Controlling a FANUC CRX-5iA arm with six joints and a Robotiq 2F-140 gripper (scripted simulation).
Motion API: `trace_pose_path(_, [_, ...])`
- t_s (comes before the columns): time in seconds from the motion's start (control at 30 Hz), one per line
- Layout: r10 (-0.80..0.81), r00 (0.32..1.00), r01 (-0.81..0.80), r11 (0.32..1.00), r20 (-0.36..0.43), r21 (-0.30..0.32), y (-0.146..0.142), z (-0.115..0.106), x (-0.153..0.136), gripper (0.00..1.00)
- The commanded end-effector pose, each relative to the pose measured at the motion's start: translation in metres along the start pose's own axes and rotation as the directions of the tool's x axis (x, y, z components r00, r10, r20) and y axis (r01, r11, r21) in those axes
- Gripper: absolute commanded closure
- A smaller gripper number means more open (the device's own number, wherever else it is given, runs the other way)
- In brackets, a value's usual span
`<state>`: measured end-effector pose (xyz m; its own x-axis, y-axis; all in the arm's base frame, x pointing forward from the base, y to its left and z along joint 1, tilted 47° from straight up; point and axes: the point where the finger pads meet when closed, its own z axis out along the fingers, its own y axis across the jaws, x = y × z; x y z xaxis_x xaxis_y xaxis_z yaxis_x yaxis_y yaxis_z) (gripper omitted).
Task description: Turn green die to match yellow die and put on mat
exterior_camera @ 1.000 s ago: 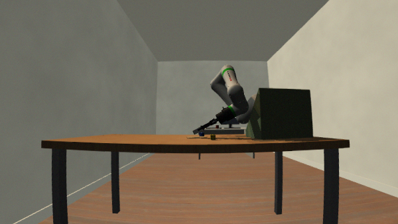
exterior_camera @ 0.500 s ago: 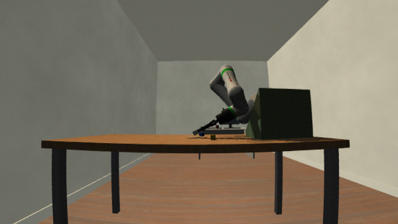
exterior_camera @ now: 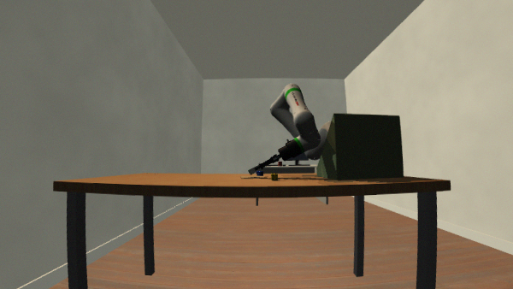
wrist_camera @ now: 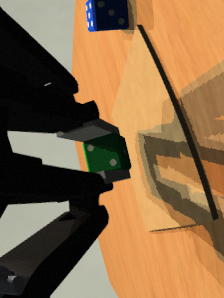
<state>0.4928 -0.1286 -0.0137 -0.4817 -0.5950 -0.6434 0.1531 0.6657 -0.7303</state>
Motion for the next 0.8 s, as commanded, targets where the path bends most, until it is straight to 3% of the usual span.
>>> trace_pose_path(0.0, [0.000,1.000,0.000,1.000,0.000,0.000,0.0001,0.0000,-0.0001,0.84])
trace_pose_path(0.77, [0.000,1.000,0.000,1.000,0.000,0.000,0.0001,0.0017,0.0032,0.84])
